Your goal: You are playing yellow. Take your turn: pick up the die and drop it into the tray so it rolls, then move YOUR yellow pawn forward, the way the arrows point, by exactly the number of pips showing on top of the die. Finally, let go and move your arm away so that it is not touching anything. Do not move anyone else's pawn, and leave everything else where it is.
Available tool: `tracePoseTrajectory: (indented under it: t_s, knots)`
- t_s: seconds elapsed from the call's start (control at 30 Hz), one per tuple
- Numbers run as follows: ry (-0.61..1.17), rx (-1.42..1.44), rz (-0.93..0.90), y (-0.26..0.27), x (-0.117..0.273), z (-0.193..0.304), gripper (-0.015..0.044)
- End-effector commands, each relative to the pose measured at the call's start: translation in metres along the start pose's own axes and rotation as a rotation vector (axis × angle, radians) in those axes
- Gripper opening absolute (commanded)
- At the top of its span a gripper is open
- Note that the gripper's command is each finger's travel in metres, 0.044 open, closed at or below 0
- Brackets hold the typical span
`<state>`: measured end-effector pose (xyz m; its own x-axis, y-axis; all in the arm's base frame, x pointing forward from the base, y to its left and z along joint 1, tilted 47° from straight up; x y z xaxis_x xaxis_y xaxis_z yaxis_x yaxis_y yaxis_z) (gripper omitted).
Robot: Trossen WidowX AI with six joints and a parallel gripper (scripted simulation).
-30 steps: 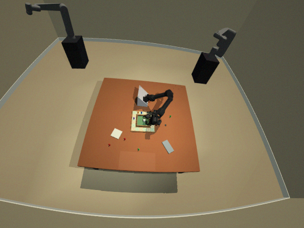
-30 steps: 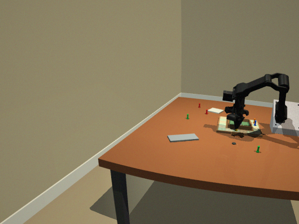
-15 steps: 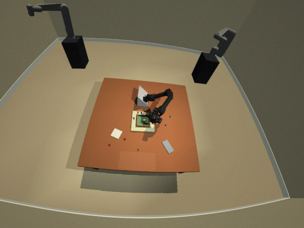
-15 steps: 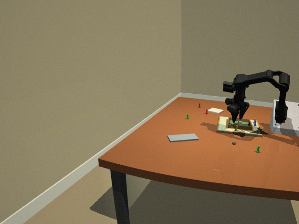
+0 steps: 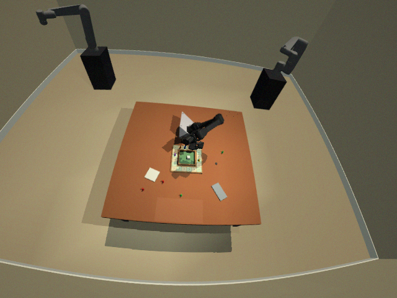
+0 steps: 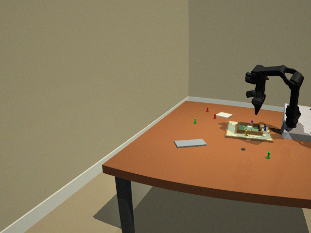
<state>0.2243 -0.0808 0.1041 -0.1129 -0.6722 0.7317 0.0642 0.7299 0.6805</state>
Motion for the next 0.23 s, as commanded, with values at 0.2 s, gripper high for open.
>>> tracePoseTrajectory:
  t_s: [0.2]
  knots:
    - [0.007,0.108,-0.014,-0.021,0.015,0.031,0.044]
Point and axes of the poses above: the point midway between the two fingers, 35 mm back from their tips, its own x axis back along the fingers, its own y axis across the jaws, z = x × y, the point moved 3 cm from there along x, back along the fingers, and after that the axes turned 11 degrees about x, right-handed, at the moved point
